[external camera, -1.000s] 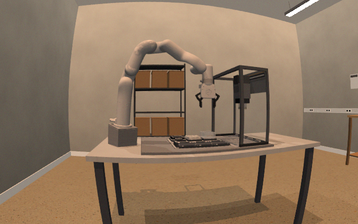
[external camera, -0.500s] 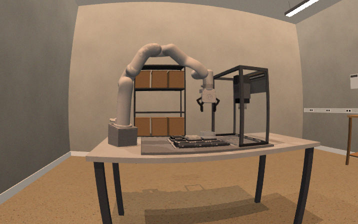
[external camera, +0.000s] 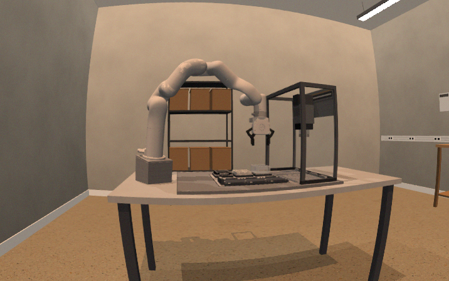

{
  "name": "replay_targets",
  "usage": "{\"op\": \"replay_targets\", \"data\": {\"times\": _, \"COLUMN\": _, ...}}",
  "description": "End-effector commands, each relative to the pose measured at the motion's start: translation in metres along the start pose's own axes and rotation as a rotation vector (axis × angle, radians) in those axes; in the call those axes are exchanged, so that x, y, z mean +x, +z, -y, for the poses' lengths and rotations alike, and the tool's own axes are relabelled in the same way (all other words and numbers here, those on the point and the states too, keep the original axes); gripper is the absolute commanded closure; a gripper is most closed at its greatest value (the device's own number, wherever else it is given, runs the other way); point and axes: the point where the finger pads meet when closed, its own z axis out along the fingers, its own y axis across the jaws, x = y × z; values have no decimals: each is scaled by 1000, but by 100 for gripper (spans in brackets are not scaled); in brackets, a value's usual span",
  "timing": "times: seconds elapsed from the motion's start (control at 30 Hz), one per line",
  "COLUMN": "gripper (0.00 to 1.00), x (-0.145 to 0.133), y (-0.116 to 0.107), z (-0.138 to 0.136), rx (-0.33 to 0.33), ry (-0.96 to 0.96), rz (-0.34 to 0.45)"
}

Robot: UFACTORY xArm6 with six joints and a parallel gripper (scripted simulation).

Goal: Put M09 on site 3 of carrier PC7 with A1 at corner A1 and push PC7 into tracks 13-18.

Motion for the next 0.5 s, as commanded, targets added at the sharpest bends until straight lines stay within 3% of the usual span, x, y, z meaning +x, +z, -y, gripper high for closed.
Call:
{"op": "replay_targets", "data": {"times": 0.0, "gripper": 0, "x": 14, "y": 6, "z": -5, "rx": -5, "ry": 0, "rz": -1}}
{"op": "replay_targets", "data": {"times": 0.47, "gripper": 0, "x": 14, "y": 8, "z": -5, "rx": -5, "ry": 0, "rz": -1}}
